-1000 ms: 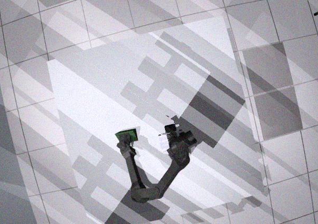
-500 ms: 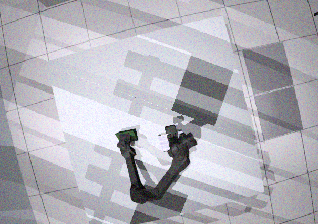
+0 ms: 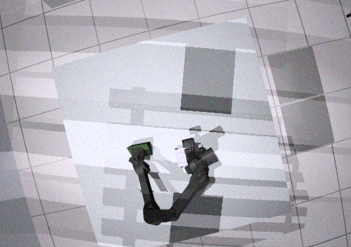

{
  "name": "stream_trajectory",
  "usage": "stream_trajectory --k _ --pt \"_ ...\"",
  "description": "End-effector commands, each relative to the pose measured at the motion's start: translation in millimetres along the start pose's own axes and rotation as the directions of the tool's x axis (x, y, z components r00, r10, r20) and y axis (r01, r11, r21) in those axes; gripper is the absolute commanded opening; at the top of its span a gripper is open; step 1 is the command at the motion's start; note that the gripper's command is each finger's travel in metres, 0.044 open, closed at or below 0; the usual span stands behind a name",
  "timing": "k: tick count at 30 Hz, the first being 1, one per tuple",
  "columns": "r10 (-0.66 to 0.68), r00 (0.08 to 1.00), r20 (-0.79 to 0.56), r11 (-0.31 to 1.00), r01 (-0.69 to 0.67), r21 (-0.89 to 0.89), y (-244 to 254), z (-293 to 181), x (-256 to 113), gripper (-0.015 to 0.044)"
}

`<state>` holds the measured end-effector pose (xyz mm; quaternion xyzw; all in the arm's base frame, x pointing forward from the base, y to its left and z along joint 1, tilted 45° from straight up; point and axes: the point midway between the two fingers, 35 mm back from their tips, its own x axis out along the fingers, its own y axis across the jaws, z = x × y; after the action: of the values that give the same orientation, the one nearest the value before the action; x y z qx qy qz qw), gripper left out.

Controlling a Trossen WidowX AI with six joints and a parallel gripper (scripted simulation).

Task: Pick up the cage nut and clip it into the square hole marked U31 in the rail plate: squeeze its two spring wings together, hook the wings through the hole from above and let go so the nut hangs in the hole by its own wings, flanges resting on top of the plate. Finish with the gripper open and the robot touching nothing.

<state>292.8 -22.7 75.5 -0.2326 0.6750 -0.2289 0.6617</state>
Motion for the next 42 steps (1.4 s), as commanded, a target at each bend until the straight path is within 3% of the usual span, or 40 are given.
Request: stream_trajectory --k 1,42 --pt "0.021 1.000 0.001 1.000 -0.021 -0.002 -0.2 0.0 -0.2 0.0023" --pt "0.052 0.999 0.001 0.999 -0.052 -0.002 -0.7 -0.3 0.3 0.0023"
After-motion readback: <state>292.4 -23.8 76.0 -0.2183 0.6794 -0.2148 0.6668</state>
